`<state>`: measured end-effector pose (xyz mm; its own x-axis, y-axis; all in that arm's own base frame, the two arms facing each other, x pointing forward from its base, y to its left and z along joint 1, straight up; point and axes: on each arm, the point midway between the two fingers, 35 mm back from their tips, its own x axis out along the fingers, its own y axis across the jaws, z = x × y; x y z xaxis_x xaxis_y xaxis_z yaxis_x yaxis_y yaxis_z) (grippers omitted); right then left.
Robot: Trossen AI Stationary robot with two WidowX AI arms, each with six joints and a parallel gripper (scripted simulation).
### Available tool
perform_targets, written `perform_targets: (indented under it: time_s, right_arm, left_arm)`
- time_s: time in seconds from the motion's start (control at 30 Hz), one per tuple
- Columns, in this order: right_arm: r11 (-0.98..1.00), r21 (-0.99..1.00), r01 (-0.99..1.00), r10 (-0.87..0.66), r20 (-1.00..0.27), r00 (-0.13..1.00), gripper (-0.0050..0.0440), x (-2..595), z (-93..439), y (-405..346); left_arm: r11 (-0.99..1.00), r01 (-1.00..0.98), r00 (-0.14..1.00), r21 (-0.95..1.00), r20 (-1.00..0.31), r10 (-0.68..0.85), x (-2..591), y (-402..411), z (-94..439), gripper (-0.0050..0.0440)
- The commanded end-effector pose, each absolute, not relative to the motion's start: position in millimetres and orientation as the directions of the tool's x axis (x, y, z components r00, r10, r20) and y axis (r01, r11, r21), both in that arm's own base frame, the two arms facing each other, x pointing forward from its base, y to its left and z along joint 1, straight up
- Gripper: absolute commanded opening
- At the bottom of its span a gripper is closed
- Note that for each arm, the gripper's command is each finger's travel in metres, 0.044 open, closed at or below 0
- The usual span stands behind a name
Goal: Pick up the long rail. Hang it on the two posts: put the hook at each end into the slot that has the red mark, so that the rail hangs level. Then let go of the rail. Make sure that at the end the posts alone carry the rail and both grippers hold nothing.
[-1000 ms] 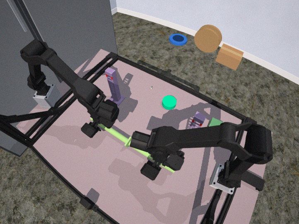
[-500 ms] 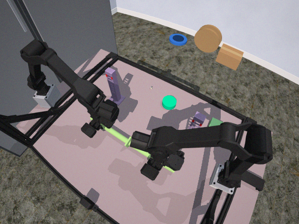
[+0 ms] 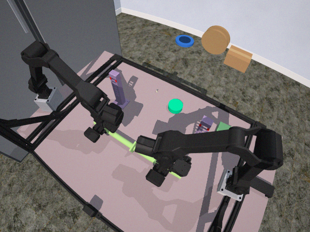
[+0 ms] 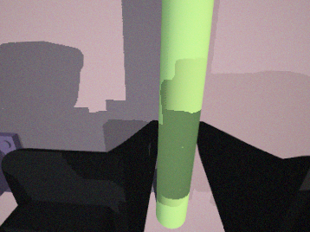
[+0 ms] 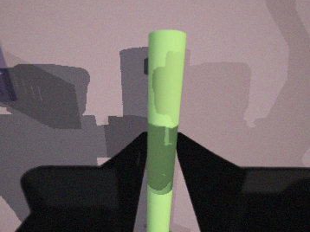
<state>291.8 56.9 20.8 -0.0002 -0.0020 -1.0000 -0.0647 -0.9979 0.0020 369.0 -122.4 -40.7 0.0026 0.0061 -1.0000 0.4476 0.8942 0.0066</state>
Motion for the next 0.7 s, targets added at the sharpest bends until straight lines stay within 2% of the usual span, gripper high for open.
perform_targets:
  time_s: [0.0,0.13,0.67]
  right_arm:
    - [-0.998,0.0,-0.064,0.0,-1.0,0.0,0.0,291.6,41.0,56.7]
    - [-0.998,0.0,-0.064,0.0,-1.0,0.0,0.0,290.2,57.9,56.3]
    - [-0.997,0.039,-0.062,-0.039,-0.999,-0.001,0.0,291.8,54.1,58.0]
  left_arm:
    - [0.894,0.447,0.001,0.005,-1.0,0.005,369.7,-123.2,-20.7,0.0]
    - [0.894,0.447,0.001,0.005,-1.0,0.005,370.0,-123.6,-4.3,0.0]
    - [0.894,0.447,0.013,0.04,-0.999,0.038,368.3,-123.9,-5.7,0.0]
